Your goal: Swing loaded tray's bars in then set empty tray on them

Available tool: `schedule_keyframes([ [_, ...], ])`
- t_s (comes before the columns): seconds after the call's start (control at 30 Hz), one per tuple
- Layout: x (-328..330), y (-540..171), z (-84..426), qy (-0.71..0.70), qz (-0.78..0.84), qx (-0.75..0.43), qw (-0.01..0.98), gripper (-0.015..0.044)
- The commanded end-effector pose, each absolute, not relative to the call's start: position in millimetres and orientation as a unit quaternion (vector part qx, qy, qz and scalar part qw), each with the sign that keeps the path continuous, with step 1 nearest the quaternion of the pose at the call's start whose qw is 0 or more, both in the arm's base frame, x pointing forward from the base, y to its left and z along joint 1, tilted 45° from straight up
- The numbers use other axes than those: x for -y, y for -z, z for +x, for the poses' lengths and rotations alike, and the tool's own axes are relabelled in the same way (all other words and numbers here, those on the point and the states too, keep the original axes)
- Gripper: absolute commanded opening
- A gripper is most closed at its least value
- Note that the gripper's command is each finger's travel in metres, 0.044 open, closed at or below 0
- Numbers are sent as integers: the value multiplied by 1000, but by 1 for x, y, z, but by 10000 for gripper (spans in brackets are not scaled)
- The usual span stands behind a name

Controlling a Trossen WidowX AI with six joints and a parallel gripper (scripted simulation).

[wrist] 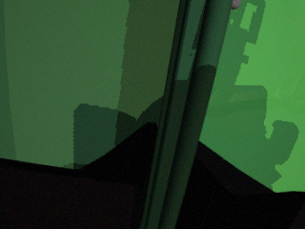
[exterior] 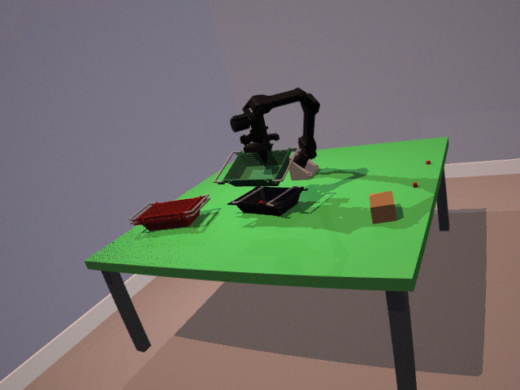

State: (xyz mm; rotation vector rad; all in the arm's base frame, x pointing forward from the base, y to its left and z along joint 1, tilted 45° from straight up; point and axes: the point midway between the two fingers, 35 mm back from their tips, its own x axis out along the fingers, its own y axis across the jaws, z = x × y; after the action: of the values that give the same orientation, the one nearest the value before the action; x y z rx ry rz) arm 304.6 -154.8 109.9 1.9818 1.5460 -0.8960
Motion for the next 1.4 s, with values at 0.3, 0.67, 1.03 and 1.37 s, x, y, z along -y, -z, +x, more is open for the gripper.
schedule_keyframes([
  [0.3,159,-114,306,326,727,-556,238,0],
  [0.67,159,-114,306,326,727,-556,238,0],
  [1.03,166,-106,301,325,725,-559,236,0],
  [1.37,164,-102,302,328,726,-558,232,0],
])
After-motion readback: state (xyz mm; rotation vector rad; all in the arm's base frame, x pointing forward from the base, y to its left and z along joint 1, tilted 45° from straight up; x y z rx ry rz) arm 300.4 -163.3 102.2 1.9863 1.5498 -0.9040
